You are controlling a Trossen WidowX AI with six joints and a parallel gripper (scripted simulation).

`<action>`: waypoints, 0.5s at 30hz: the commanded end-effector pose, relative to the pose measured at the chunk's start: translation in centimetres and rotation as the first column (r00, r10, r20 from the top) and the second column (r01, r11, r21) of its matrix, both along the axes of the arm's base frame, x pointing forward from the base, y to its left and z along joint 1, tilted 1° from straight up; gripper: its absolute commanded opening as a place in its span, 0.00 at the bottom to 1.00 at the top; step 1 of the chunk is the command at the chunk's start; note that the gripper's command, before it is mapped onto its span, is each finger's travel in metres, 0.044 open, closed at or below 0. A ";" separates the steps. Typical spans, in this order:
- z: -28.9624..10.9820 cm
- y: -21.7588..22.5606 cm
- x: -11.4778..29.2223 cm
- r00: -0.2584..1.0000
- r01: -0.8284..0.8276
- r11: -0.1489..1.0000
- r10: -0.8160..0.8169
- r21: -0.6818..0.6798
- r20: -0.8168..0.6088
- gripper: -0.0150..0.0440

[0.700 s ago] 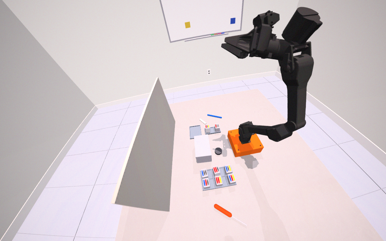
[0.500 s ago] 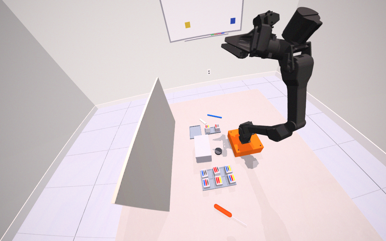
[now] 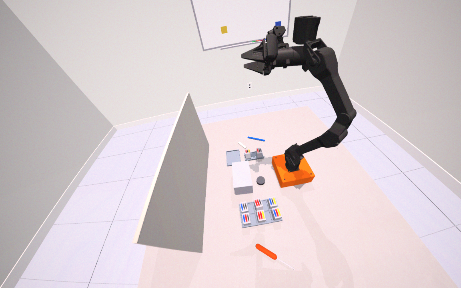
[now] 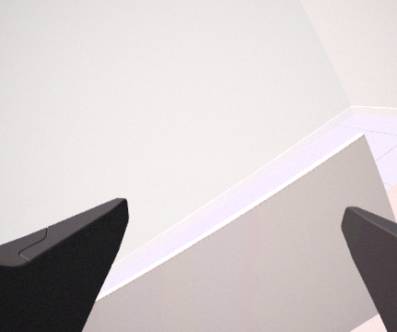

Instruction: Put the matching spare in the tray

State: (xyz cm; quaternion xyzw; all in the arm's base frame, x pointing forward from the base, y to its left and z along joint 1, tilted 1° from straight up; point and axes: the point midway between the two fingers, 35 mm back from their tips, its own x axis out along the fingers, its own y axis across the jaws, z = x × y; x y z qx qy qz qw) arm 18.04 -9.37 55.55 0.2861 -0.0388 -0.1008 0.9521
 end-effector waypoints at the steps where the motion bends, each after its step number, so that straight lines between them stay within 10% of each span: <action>1: -4.3 -3.5 4.6 0.987 -0.029 0.994 0.045 0.105 -0.153 1.00; 15: -20.7 -0.8 17.0 0.684 -0.167 0.952 0.298 0.255 -0.666 1.00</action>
